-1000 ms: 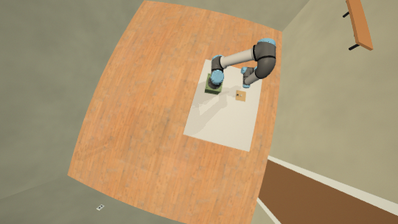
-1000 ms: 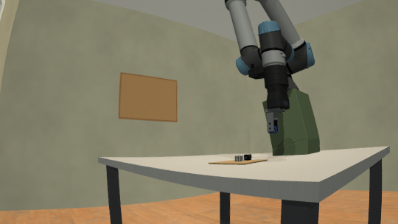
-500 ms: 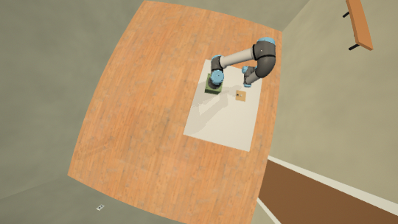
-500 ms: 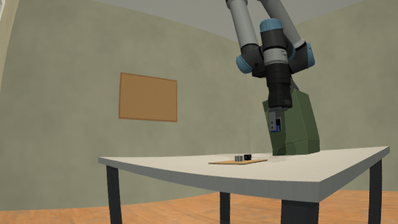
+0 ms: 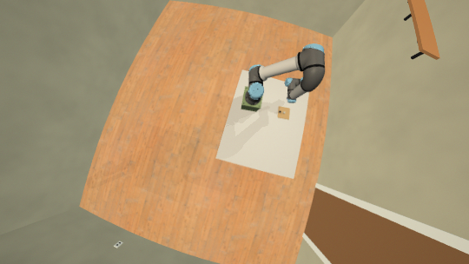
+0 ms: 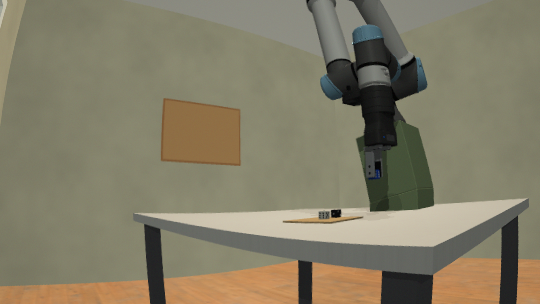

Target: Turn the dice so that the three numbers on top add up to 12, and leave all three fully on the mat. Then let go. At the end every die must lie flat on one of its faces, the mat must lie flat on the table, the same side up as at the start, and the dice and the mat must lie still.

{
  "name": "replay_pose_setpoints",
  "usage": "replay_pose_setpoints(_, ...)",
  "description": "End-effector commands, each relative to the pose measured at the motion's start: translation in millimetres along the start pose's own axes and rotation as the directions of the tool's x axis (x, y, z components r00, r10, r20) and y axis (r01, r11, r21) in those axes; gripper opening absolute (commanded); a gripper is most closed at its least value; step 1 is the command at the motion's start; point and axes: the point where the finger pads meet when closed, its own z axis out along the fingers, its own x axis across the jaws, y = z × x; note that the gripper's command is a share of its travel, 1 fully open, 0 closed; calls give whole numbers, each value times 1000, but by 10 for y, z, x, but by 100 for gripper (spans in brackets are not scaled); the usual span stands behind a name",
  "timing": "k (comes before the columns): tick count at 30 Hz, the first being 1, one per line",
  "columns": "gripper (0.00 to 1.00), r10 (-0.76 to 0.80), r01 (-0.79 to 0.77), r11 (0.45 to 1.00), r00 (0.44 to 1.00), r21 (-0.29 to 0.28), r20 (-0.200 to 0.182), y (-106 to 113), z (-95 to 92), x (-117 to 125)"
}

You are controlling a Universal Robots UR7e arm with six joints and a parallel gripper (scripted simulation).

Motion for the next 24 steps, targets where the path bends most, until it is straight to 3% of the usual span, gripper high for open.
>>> replay_pose_setpoints(1, 40, 1, -1, 999, 1000, -36, -1, -4, 3, -2)
replay_pose_setpoints(4, 40, 1, -1, 999, 1000, -52, -1, -5, 4, -1)
replay_pose_setpoints(6, 40, 1, -1, 996, 1000, -91, -1, -9, 4, -2)
replay_pose_setpoints(14, 40, 0, 0, 946, 1000, -324, -2, -30, 15, 0)
replay_pose_setpoints(19, 40, -1, 0, 899, 1000, -437, -1, -41, 20, 0)
replay_pose_setpoints(21, 40, -1, 0, 899, 1000, -437, -1, -41, 20, 0)
replay_pose_setpoints(24, 40, -1, 0, 841, 1000, -541, -1, -52, 23, 0)
